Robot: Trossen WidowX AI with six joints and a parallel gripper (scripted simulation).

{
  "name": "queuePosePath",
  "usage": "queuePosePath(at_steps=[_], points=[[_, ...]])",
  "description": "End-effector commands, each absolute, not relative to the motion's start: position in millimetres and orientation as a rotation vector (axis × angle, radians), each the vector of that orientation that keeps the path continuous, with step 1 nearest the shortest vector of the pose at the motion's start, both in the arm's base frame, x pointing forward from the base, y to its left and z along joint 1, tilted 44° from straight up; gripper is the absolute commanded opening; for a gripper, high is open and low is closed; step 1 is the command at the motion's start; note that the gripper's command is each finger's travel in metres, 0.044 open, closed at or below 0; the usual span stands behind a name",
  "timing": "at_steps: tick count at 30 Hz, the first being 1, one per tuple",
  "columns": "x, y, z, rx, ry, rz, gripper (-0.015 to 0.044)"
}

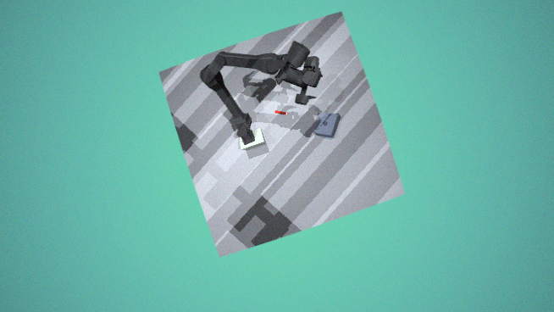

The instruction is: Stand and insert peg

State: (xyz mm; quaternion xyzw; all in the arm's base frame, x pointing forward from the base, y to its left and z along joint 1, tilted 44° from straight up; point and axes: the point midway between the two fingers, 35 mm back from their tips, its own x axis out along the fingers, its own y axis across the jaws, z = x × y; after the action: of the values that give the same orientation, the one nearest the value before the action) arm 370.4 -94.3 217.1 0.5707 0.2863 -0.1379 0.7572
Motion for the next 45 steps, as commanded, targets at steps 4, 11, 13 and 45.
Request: queuePosePath(at_steps=[4,11,13,45], points=[[360,-66,172,1.191,0.850,-0.245,0.0440],[339,-33,133,1.134,1.084,-0.152,0.0440],[332,-24,123,1.120,1.149,-0.121,0.0440],[275,52,63,1.059,1.564,0.143,0.0440]])
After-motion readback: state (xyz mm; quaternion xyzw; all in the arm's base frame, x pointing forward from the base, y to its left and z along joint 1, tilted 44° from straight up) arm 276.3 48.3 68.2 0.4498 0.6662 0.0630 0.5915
